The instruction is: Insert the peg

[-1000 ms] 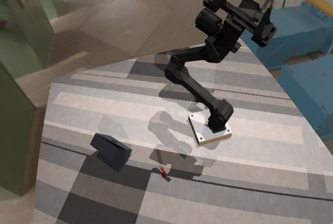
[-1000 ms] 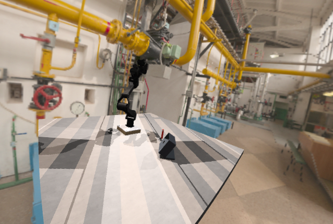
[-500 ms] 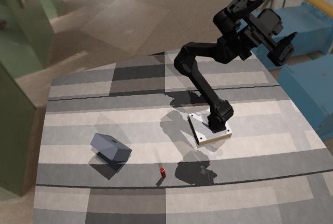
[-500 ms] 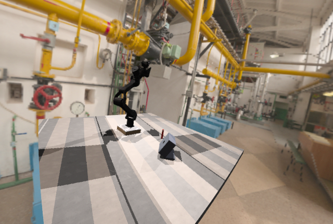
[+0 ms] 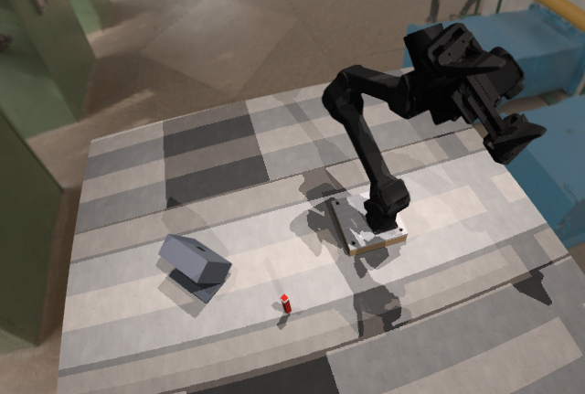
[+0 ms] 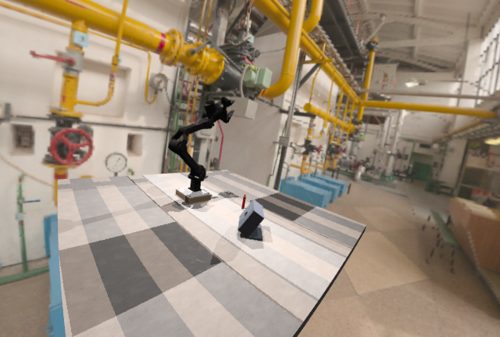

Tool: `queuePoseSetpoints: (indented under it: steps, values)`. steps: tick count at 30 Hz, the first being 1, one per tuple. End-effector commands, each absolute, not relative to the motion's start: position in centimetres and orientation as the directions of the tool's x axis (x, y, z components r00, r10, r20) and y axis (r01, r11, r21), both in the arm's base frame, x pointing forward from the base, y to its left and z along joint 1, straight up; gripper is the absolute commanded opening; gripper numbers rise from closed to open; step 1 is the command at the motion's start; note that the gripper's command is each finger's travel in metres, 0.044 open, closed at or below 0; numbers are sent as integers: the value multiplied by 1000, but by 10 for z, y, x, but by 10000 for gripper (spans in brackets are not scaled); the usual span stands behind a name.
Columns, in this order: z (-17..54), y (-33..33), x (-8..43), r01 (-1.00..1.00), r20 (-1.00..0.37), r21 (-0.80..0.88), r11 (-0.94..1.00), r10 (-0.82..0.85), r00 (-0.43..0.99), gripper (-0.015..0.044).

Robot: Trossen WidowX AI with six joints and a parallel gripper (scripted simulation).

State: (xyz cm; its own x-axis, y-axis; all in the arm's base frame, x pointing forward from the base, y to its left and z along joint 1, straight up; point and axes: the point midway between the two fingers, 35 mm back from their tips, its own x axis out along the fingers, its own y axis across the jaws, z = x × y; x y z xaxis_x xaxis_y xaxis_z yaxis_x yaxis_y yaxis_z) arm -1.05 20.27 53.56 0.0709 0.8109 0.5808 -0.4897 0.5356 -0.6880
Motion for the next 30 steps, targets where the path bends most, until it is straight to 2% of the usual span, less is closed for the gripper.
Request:
queuePoseSetpoints:
  steps: [1, 15, 30]
  values:
    - [528, 219, -7, -493, 531, -712, 499, 843, 85, 440]
    - [481, 278, 24, -519, 305, -775, 361, 932, 195, 440]
    - [422, 319, 78, -600, 41, -760, 249, 940, 339, 440]
